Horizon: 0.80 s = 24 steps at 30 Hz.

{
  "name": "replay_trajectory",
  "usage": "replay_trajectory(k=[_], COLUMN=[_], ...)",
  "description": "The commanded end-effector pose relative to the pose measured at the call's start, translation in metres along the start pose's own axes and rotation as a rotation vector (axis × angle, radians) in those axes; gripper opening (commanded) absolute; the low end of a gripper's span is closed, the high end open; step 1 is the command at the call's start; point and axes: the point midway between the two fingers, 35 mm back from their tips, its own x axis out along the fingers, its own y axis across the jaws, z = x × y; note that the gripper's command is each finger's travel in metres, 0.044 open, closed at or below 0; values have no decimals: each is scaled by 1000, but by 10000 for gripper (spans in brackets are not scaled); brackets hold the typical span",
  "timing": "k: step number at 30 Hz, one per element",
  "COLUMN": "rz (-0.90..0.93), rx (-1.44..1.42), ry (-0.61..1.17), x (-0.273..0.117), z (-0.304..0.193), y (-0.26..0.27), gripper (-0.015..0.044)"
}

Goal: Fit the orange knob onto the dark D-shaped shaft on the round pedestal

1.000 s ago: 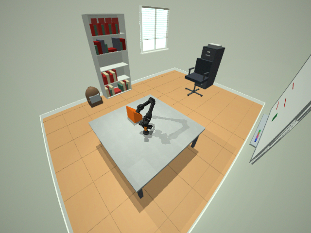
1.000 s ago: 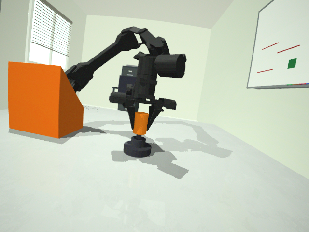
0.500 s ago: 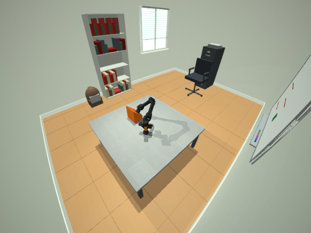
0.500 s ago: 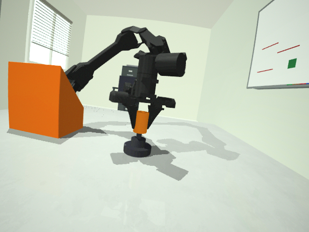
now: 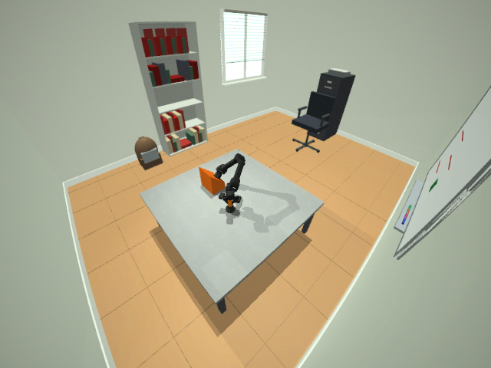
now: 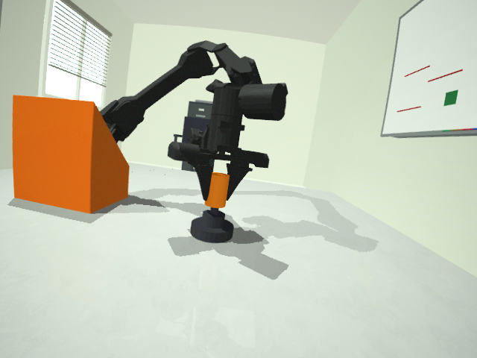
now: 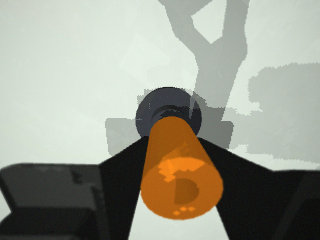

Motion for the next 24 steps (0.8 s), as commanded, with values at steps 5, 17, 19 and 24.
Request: replay_trajectory(k=[5, 17, 19, 24], rz=[-2, -2, -2, -2], rx=[-8, -217, -217, -217], ry=[0, 1, 1, 1], x=[-1, -2, -1, 0], z=[-1, -1, 0, 0], y=[-1, 0, 0, 0], gripper=[0, 0, 0, 0])
